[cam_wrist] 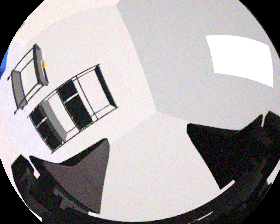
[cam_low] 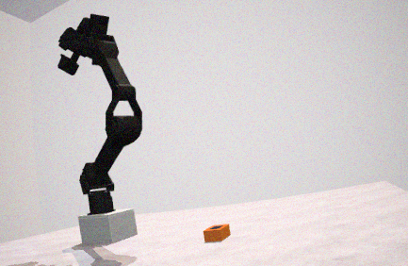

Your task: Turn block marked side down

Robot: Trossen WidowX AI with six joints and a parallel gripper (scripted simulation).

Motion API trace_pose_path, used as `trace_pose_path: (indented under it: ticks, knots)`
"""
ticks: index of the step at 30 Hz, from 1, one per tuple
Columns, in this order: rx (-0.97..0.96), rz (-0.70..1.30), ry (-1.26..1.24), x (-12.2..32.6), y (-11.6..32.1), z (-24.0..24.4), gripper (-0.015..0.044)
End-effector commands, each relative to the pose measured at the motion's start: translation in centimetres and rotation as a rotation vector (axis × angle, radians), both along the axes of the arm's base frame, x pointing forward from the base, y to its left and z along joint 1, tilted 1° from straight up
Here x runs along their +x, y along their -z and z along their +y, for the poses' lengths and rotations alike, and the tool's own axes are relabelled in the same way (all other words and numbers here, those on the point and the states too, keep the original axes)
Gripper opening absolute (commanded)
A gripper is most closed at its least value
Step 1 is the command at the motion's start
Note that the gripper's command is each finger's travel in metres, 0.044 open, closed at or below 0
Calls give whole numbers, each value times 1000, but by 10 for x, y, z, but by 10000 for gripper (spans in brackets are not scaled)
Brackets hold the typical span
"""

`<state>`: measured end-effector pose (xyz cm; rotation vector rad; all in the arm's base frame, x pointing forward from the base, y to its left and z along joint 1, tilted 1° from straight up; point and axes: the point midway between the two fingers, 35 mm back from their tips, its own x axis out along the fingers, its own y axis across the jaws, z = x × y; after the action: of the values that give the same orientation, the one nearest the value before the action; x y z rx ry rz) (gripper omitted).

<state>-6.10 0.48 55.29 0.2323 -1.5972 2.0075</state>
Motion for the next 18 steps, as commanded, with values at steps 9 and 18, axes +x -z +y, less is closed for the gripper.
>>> trace_pose_path:
  ticks: [9,18]
  knots:
    - [-202,-61,222,-37,15,64,440]
    - [-522,-94,581,-33,55,176,440]
